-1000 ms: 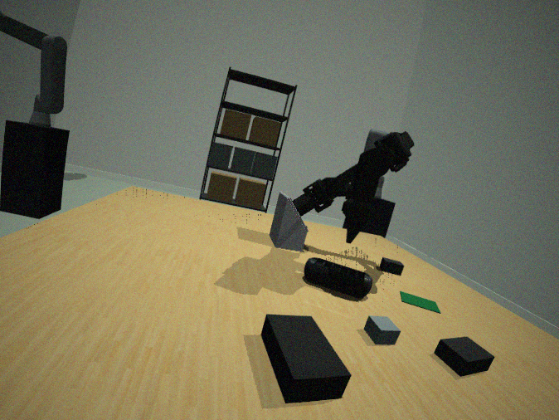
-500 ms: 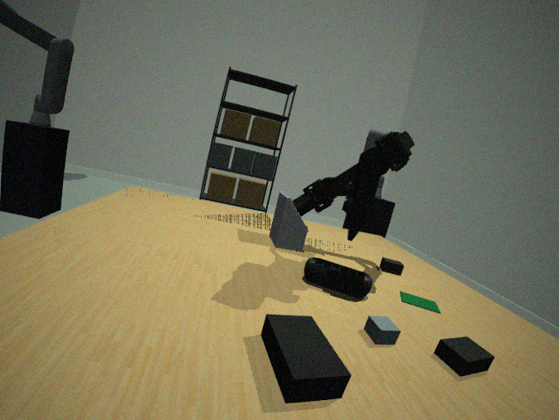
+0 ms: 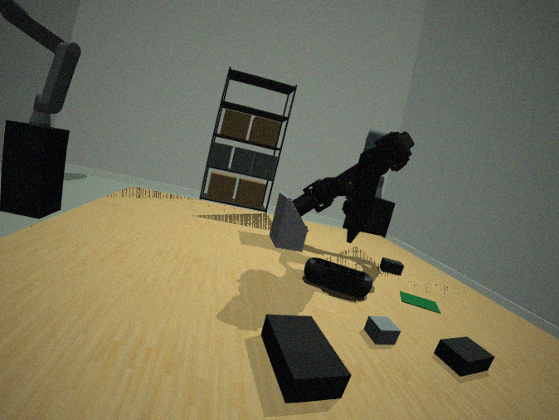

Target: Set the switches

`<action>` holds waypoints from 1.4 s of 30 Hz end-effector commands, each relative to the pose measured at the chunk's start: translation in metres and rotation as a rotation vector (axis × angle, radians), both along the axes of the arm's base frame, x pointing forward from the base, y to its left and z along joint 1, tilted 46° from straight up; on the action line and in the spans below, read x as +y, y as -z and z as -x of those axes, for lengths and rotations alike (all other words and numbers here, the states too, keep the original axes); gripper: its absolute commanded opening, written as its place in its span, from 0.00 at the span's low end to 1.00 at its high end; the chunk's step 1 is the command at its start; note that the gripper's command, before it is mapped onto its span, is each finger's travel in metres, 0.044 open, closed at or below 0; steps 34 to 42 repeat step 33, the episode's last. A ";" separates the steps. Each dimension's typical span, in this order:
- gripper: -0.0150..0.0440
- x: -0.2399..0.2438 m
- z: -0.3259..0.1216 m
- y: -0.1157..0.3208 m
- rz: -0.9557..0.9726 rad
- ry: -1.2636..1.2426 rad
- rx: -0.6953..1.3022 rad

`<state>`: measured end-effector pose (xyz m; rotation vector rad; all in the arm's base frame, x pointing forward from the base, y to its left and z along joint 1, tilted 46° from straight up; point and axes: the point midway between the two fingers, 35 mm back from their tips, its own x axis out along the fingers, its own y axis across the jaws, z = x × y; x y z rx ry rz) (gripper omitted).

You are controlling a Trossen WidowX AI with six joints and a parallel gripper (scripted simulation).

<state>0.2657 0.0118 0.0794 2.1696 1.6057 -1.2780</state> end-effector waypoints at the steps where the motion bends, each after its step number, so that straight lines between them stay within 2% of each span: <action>1: 0.88 0.000 0.000 0.000 0.000 0.000 0.000; 4: 1.00 0.000 0.000 0.000 0.000 0.000 0.000; 6: 1.00 0.000 0.000 0.000 0.000 0.000 0.000; 14: 0.64 -0.056 0.004 -0.054 0.003 0.000 0.002; 23: 0.25 -0.057 0.005 -0.055 0.003 0.000 0.002; 42: 0.25 -0.057 0.005 -0.055 0.003 0.000 0.002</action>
